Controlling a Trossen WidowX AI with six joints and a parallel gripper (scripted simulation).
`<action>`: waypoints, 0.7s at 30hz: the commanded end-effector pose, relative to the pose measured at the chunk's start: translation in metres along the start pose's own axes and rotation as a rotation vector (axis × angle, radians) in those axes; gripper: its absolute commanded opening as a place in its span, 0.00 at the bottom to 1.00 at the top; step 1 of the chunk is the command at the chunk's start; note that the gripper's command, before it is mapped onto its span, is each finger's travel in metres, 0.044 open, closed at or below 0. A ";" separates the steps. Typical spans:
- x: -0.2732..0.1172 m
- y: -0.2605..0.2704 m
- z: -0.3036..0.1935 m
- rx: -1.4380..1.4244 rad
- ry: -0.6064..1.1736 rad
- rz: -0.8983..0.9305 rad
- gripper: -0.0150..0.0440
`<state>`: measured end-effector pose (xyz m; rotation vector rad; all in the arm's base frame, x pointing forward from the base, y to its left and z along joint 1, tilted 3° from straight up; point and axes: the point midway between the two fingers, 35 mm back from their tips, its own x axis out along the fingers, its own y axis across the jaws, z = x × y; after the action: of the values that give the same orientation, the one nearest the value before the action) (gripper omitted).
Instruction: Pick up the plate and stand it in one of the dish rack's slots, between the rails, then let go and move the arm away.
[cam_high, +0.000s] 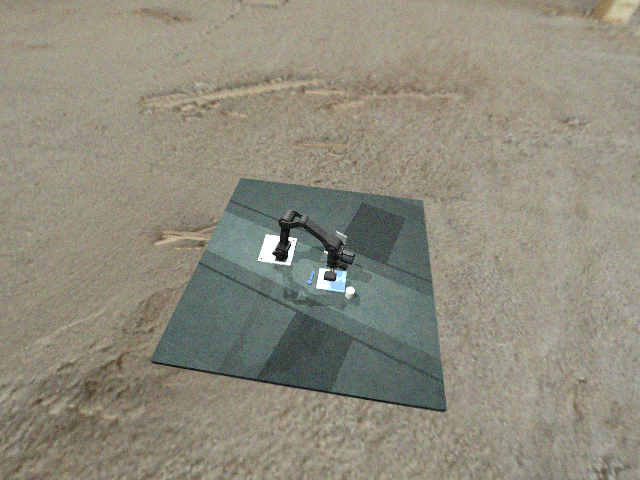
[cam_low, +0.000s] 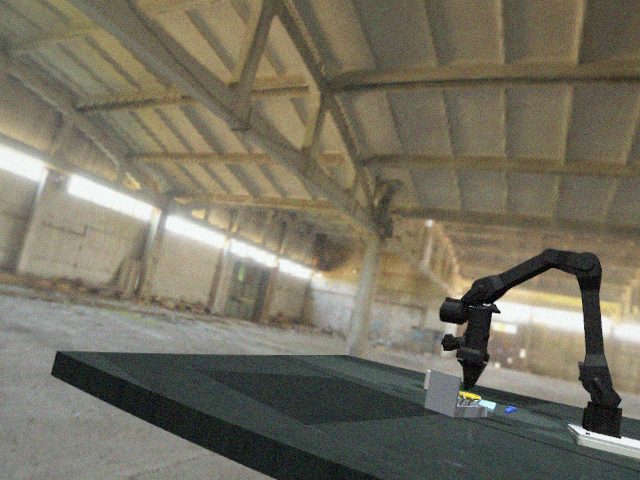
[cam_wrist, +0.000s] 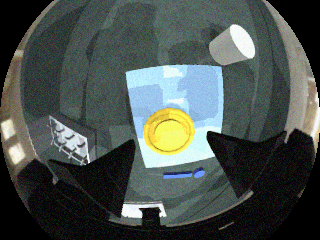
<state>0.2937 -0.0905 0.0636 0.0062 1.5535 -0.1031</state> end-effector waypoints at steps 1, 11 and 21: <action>0.008 0.000 -0.001 -0.007 0.010 -0.002 0.93; 0.024 0.000 -0.001 -0.006 0.010 -0.002 0.93; 0.027 0.001 -0.001 -0.006 0.010 -0.002 0.86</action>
<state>0.2932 -0.0909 0.0376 0.0074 1.5604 -0.1019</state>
